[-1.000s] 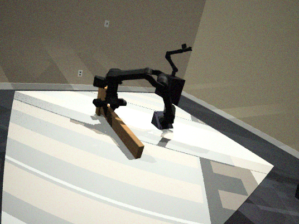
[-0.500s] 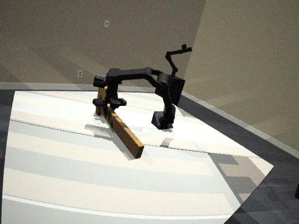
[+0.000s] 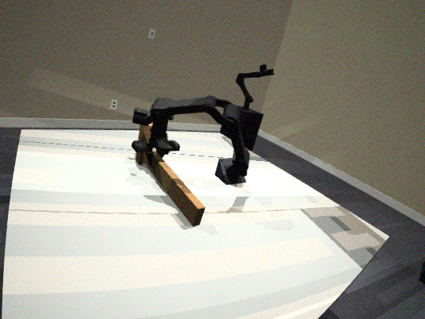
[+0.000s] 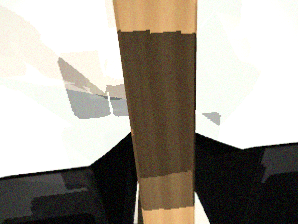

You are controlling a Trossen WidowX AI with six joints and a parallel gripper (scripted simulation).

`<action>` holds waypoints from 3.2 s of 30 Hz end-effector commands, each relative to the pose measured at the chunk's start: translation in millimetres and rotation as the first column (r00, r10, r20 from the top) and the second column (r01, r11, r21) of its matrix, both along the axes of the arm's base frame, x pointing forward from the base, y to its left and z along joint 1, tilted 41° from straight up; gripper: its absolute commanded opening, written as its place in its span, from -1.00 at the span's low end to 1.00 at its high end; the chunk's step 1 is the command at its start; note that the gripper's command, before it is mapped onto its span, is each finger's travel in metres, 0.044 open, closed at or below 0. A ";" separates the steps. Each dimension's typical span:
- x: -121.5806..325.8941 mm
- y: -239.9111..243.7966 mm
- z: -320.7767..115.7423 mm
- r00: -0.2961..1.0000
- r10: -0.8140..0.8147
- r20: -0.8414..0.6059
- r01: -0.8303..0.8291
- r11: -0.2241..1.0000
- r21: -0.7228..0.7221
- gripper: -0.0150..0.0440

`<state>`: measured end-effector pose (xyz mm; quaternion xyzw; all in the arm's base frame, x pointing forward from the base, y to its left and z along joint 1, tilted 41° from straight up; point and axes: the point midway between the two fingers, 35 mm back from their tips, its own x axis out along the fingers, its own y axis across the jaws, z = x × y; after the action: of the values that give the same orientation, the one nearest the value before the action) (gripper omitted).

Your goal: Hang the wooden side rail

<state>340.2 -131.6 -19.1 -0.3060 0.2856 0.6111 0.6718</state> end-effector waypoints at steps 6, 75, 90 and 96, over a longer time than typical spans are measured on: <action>-0.6 -3.1 -1.3 1.000 -0.007 0.003 0.007 1.000 -0.007 -0.49; 0.4 5.9 -8.6 1.000 -0.003 0.003 0.003 1.000 0.002 -0.31; -2.2 -13.6 13.8 1.000 -0.006 0.002 0.006 1.000 -0.005 1.00; -3.7 -19.9 21.7 1.000 -0.007 0.002 0.007 1.000 -0.007 1.00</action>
<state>337.5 -149.1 -1.1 -0.3050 0.2883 0.6052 0.6764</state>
